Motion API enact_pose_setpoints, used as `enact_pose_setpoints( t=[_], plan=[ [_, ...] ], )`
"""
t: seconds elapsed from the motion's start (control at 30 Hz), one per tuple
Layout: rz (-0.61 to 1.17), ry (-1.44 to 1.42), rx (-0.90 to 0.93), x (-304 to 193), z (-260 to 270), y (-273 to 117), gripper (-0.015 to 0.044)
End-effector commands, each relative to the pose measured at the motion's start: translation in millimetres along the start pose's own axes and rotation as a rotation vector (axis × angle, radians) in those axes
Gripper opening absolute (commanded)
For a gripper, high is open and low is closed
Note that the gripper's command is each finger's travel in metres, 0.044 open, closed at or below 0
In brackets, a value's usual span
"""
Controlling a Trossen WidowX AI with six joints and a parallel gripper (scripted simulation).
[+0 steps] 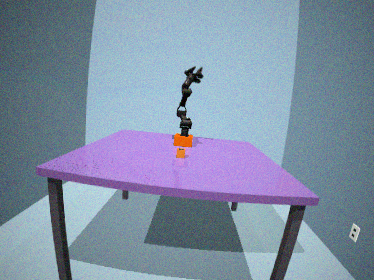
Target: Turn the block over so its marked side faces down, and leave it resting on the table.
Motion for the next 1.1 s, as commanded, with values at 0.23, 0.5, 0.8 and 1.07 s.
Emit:
enact_pose_setpoints(
  t=[0.23, 0.5, 0.8, 1.07],
  plan=[
    [0.267, 0.258, 0.197, -63.1, 58.5, 8.0, 0.0440],
    [0.637, 0.508, 0.415, -127.6, 134.4, -12.4, 0.0440],
    [1.114, 0.762, 0.603, -183.7, 216.5, -67.9, 0.0440],
    [1.605, 0.931, 0.723, -216.9, 279.1, -137.3, 0.0440]
  ],
)
Point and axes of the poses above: the point midway between the two fingers, 35 mm back from their tips, its own y axis out along the fingers, its own z axis across the jaws, x = y × z, the point moved 9 cm from there along -y, back along the fingers, and after that the axes turned 7 degrees about y, right-handed, at the moved point
